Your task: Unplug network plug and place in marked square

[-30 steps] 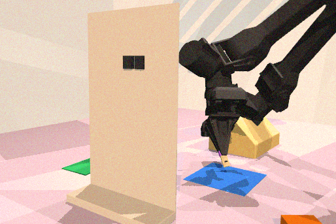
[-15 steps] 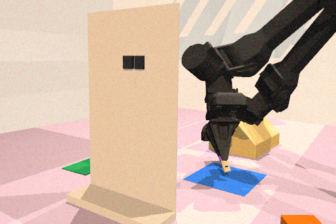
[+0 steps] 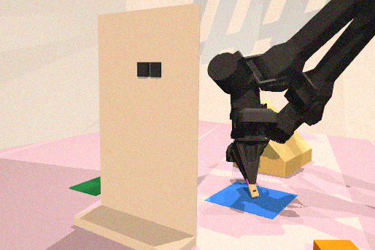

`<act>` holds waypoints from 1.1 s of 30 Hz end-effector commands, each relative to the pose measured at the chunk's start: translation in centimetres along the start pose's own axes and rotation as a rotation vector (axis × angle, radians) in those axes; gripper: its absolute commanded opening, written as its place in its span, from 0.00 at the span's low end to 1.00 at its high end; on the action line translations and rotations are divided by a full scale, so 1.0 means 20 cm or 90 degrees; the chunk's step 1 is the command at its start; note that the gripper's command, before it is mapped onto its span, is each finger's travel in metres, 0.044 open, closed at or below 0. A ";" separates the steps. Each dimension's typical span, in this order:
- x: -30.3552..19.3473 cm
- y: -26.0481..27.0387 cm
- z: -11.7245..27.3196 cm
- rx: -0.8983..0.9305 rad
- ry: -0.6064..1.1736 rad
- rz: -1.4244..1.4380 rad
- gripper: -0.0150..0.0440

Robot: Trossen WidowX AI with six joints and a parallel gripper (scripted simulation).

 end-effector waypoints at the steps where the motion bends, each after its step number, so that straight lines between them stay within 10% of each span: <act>1: 0.01 0.02 -0.01 0.002 -0.001 -0.008 0.25; 24: 0.01 0.01 -0.03 -0.002 -0.001 -0.002 0.25; 33: 0.01 0.01 -0.03 -0.002 -0.001 -0.002 0.52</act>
Point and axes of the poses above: the point midway between the two fingers, 35 mm back from their tips, its own z axis back along the fingers, its own y axis across the jaws, x = y × z, the point moved 10 cm from there along z, back along the fingers, and after that the axes turned 14 degrees about z, right-handed, at the moved point
